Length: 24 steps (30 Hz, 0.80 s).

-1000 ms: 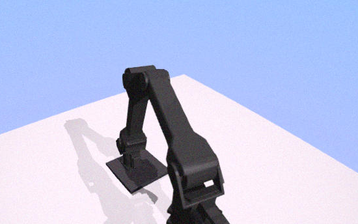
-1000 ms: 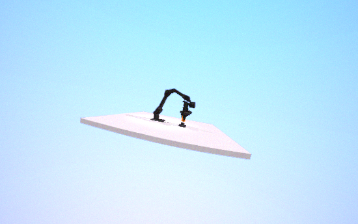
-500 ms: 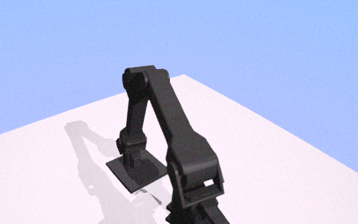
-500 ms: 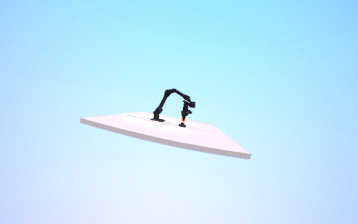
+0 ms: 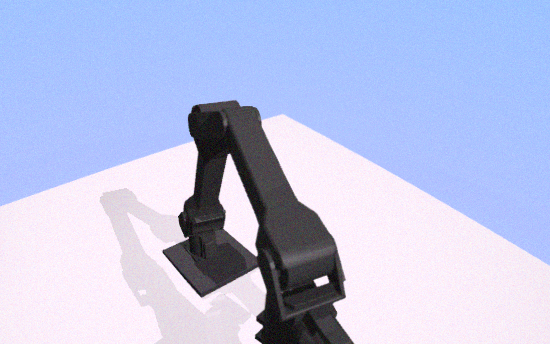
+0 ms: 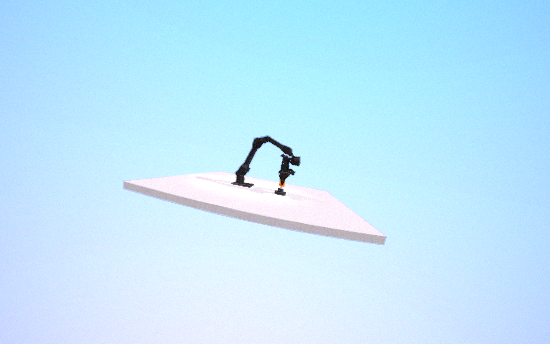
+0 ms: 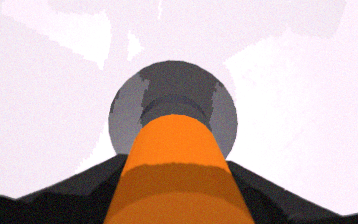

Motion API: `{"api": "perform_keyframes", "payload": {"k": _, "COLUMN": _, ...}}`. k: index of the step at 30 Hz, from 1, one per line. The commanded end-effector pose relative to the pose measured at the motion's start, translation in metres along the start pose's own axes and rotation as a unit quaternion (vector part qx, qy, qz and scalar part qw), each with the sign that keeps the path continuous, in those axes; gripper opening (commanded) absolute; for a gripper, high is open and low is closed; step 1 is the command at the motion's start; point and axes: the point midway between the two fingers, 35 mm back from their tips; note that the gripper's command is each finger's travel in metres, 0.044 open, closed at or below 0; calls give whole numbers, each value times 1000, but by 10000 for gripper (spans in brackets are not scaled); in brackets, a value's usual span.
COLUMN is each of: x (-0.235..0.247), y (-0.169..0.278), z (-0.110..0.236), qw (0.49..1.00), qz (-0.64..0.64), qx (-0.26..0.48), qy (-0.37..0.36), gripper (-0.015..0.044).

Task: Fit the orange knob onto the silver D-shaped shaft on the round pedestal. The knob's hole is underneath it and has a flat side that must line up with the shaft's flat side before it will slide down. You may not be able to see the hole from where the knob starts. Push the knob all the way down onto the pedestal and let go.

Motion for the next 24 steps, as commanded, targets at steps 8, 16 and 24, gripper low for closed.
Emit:
{"api": "perform_keyframes", "payload": {"k": 8, "x": 0, "y": 1, "z": -2, "qw": 1000, "qz": -2, "qx": 0, "qy": 0, "gripper": 0}}
{"api": "perform_keyframes", "payload": {"k": 16, "x": 0, "y": 0, "z": -3, "qw": 1000, "qz": -2, "qx": 0, "qy": 0, "gripper": 0}}
{"api": "perform_keyframes", "payload": {"k": 24, "x": 0, "y": -1, "z": 2, "qw": 1000, "qz": -2, "qx": 0, "qy": 0, "gripper": 0}}
Point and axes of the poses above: the point midway between the two fingers, 35 mm back from their tips, its own z axis back along the fingers, its own x axis across the jaws, y = z × x, and after that the axes turned 6 degrees about z, right-handed
